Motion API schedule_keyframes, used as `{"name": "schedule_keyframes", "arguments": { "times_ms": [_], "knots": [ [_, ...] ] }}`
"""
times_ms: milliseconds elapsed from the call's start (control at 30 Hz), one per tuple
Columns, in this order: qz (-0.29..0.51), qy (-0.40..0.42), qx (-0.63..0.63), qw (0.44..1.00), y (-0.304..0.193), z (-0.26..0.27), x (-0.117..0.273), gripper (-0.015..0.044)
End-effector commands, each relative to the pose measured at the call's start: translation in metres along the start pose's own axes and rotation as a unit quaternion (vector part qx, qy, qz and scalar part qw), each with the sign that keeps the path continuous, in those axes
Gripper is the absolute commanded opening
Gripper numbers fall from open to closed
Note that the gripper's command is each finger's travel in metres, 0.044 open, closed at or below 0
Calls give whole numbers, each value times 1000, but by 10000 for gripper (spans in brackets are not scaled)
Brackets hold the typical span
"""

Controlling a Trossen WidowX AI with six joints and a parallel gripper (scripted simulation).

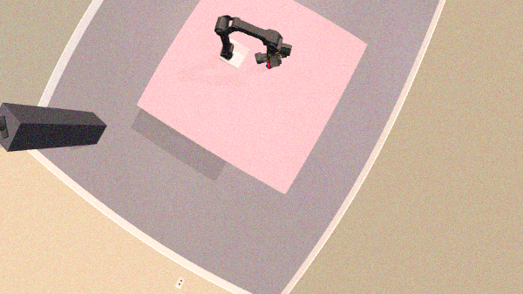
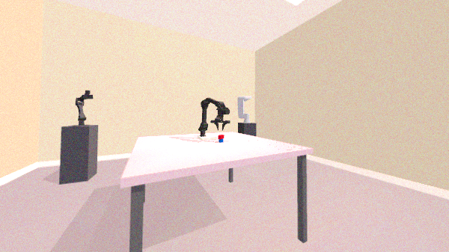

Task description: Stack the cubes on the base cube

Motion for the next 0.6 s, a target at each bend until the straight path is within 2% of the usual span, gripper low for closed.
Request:
{"name": "schedule_keyframes", "arguments": {
  "times_ms": [0, 233, 467, 567],
  "knots": [
    [-2, 3, -2, 1000, 1, 1, 3, 205],
    [0, 0, 0, 1000, 0, 0, 10, 389],
    [0, 0, 0, 1000, 0, 0, 12, 400],
    [3, -2, 1, 1000, -18, 10, 9, 400]
  ]
}}
Point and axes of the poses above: the point midway between the two fingers, 35 mm back from their tips, its own x axis back along the fingers, its own z axis across the jaws, y = z × x, the point moved 7 cm from there along x, back along the fingers, and after that the axes turned 1 degree about x, right-handed, at the moved point
